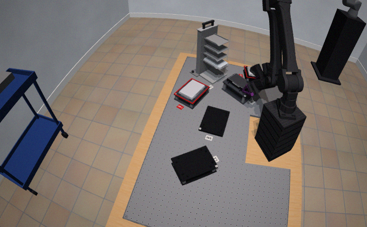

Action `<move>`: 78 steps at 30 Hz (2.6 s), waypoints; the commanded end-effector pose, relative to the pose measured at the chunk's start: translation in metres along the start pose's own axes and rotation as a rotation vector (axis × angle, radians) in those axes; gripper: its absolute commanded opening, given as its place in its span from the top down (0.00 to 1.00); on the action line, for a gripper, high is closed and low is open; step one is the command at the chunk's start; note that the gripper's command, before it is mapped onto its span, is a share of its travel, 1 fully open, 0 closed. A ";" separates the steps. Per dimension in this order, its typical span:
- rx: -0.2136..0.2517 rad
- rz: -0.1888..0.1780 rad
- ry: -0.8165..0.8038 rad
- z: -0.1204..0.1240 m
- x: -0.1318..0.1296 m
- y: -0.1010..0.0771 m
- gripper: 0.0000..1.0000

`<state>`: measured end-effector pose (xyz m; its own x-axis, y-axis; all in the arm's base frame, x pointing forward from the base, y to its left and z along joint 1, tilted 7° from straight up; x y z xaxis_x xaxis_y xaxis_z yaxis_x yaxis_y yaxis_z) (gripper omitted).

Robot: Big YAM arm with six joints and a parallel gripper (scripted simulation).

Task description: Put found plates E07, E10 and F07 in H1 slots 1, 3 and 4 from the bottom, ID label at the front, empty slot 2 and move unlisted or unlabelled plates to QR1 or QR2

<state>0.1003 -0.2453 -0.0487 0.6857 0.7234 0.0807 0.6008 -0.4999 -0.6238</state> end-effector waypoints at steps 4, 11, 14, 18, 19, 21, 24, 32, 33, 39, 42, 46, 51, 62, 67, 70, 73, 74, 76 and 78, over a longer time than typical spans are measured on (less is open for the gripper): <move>-0.020 -0.001 -0.017 -0.002 0.000 0.005 0.14; -0.020 -0.001 -0.017 0.001 0.000 0.007 0.14; -0.020 -0.001 -0.017 0.001 0.000 0.008 0.14; -0.020 -0.001 -0.017 0.003 -0.001 0.009 0.14; -0.010 0.001 -0.007 0.004 0.000 0.004 0.14; -0.010 0.001 -0.007 0.004 0.000 0.004 0.07; -0.010 0.001 -0.007 0.004 0.000 0.004 0.07; -0.010 0.001 -0.007 0.004 0.000 0.004 0.07; -0.010 0.001 -0.007 0.004 0.000 0.004 0.07; -0.010 0.001 -0.007 0.004 0.000 0.004 0.00; -0.010 0.001 -0.007 0.004 0.000 0.004 0.00; -0.010 0.001 -0.007 0.004 0.000 0.004 0.00; -0.014 0.001 -0.014 -0.002 -0.001 0.003 0.00; -0.004 0.002 -0.010 -0.008 0.003 -0.015 0.00; -0.005 0.006 -0.007 -0.012 0.002 -0.021 0.00; -0.006 0.003 -0.011 -0.015 0.003 -0.023 0.00; -0.007 0.007 -0.008 -0.018 0.002 -0.027 0.00; -0.008 0.006 -0.009 -0.019 0.003 -0.028 0.00; -0.008 0.003 -0.012 -0.022 0.004 -0.030 0.00; -0.009 0.007 -0.010 -0.024 0.003 -0.033 0.00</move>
<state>0.0966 -0.2429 -0.0134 0.6846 0.7255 0.0708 0.6046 -0.5109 -0.6111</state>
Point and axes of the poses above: the point where the finger pads meet when closed, its own y axis out along the fingers, its own x axis across the jaws, z = x × y, the point moved 9 cm from there along -y, back along the fingers, and after that the axes turned 9 degrees about y, right-handed, at the moved point
